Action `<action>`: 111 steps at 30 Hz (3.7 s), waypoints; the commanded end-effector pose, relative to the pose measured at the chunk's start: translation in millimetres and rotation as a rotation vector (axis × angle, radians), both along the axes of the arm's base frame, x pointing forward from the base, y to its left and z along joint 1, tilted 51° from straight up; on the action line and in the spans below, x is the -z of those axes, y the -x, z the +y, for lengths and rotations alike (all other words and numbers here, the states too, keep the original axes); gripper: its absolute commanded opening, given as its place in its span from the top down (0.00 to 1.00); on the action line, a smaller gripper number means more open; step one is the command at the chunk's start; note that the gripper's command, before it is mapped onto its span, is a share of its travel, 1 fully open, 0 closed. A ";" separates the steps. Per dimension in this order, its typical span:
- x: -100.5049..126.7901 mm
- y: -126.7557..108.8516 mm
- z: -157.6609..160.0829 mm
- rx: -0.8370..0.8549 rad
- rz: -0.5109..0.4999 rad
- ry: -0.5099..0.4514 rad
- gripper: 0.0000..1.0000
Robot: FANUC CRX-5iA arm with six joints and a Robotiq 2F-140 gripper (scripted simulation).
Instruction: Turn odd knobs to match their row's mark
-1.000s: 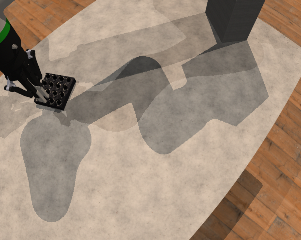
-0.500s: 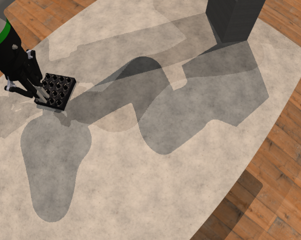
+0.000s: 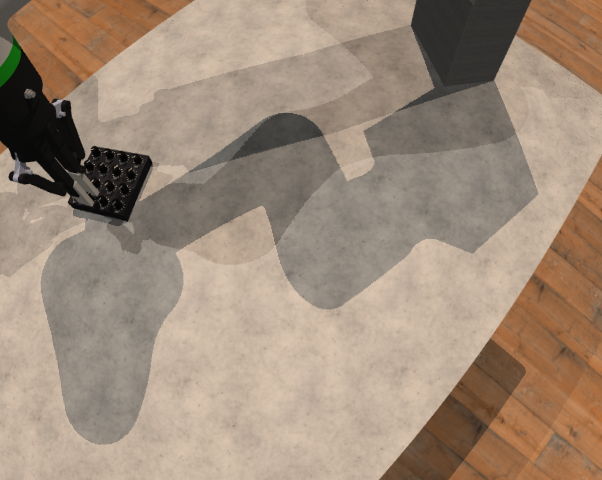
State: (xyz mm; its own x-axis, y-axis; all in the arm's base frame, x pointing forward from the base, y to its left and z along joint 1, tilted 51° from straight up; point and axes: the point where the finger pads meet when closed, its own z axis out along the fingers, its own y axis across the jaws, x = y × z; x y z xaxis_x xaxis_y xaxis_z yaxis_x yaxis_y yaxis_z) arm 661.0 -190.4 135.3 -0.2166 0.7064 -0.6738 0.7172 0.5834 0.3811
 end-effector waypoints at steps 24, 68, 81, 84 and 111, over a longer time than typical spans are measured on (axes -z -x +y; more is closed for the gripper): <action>-0.1 0.0 0.1 -0.110 0.070 0.115 0.95; -0.1 0.0 0.1 -0.683 0.432 0.715 0.95; -0.1 0.0 0.1 -0.846 0.535 0.885 0.95; -0.1 0.0 0.1 -0.883 0.559 0.924 0.95; -0.1 0.0 0.1 -1.044 0.661 1.093 0.95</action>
